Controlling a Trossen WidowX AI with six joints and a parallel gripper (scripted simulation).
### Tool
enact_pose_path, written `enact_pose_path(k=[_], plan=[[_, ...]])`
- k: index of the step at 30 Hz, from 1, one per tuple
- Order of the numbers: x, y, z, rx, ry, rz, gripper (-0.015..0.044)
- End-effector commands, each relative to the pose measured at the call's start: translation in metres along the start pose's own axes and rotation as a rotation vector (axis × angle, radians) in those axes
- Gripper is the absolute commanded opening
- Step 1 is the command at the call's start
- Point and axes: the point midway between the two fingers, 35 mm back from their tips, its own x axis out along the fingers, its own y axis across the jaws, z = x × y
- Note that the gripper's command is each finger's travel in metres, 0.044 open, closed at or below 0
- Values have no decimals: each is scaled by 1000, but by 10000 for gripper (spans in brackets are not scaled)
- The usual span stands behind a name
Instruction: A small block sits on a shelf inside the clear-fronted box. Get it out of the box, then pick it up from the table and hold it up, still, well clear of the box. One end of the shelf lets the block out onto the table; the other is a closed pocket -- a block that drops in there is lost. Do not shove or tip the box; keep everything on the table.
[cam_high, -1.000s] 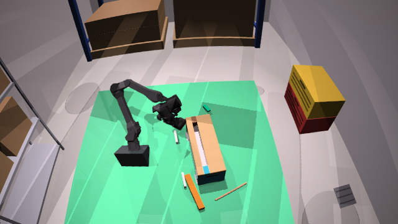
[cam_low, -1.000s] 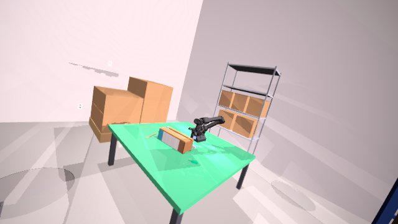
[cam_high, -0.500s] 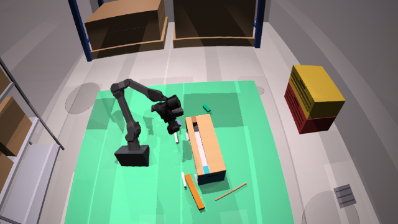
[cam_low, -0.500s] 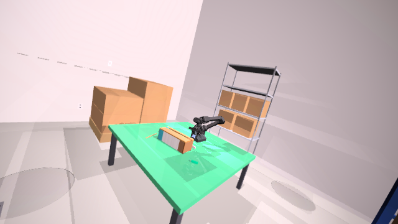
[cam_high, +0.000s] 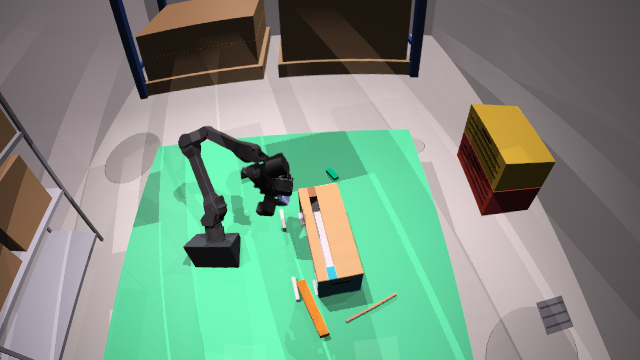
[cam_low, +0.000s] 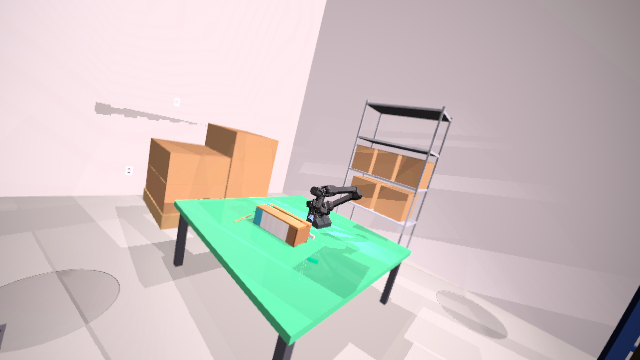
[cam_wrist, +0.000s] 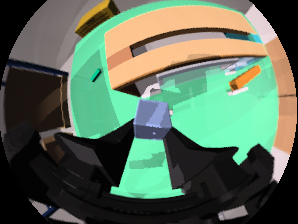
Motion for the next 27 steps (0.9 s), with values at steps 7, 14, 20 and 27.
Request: enact_pose_path(k=[7, 14, 20, 27], plan=[[-9, 1, 1, 419, 2, 23, 0], [-14, 2, 1, 702, 9, 37, 0], [-19, 2, 1, 945, 18, 50, 0], [-25, 2, 1, 1227, 32, 64, 0]])
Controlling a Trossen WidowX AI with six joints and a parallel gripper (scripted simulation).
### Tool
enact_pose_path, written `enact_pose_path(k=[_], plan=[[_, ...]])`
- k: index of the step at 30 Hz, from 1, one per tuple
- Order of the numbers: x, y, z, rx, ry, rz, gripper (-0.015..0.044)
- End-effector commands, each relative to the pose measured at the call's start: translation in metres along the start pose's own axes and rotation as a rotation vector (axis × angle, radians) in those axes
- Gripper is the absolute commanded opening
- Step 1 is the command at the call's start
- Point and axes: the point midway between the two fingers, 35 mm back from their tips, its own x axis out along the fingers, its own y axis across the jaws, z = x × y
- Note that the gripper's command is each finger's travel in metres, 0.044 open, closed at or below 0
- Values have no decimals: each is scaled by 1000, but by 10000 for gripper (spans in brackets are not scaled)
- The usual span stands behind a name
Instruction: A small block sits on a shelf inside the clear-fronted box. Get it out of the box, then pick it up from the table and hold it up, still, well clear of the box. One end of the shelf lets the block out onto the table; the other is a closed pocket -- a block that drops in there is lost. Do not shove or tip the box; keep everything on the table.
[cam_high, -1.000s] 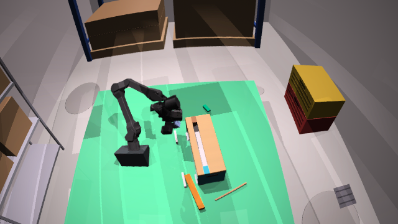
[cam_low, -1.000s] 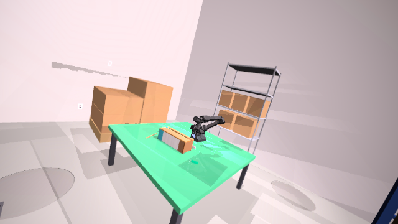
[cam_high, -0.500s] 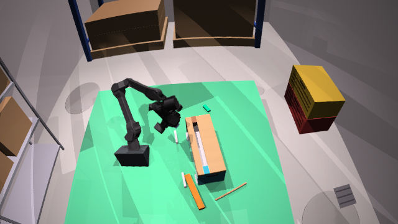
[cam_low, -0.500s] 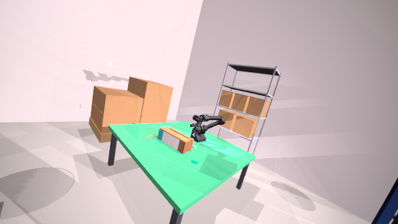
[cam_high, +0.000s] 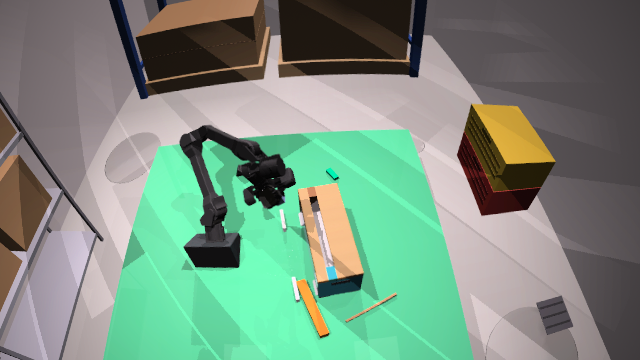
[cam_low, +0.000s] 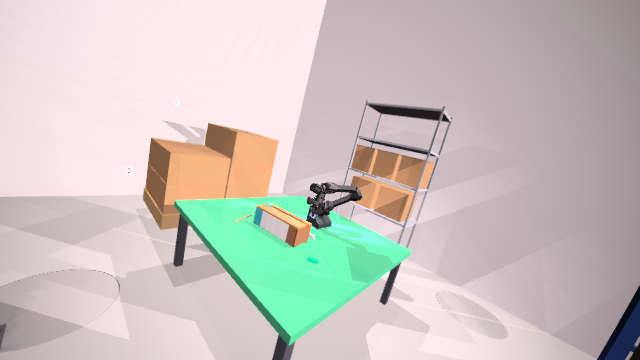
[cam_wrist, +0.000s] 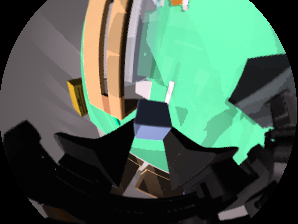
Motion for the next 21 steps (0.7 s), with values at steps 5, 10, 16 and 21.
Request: enact_pose_path(k=[5, 10, 16, 21], plan=[[-7, 2, -2, 338, 20, 15, 0], [-11, 3, -2, 540, 32, 20, 0], [-16, 3, -3, 783, 50, 24, 0], [-20, 4, -4, 984, 66, 25, 0]])
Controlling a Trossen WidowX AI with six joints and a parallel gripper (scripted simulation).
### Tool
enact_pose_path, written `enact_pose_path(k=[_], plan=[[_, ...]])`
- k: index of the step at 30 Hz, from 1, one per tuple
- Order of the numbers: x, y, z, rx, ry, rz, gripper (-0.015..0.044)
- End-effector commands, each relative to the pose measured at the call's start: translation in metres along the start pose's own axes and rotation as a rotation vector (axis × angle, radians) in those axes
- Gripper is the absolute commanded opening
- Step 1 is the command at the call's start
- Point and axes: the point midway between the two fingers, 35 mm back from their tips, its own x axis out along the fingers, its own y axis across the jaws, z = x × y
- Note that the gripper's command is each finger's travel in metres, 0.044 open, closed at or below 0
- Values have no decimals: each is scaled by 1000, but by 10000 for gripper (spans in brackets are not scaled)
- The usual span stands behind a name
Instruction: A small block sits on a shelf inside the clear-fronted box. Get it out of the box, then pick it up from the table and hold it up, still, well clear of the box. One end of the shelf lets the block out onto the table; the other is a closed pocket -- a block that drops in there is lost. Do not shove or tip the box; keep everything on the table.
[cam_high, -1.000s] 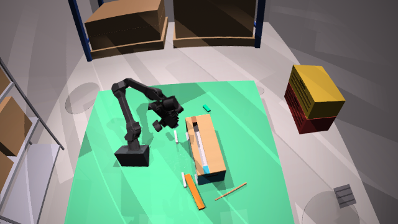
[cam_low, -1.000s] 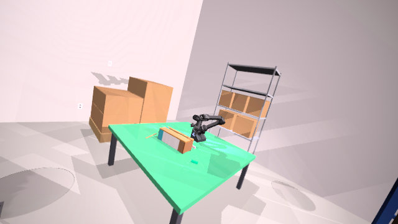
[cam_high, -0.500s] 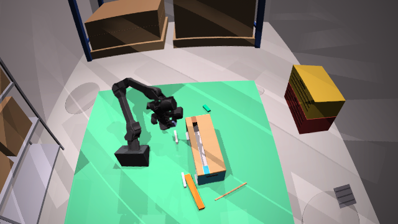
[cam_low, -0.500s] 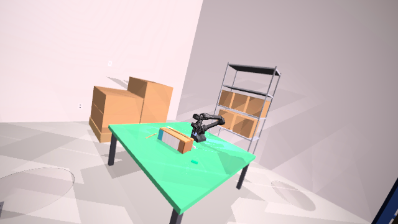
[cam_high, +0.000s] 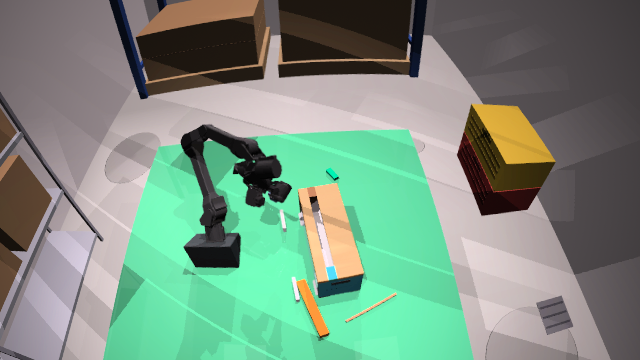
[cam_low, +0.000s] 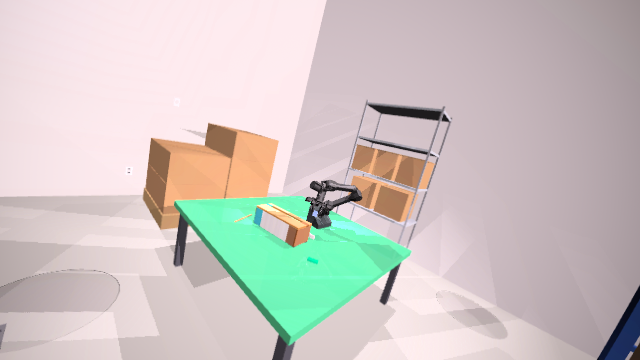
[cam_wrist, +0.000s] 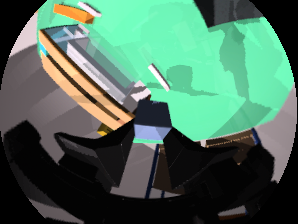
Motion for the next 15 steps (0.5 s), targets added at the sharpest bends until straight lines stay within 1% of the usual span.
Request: enact_pose_path(k=[1, 6, 15], plan=[[-4, 0, -3, 177, 17, 1, 0], [-8, 0, -4, 351, 30, -2, 0], [-8, 0, -4, 358, 31, -2, 0]])
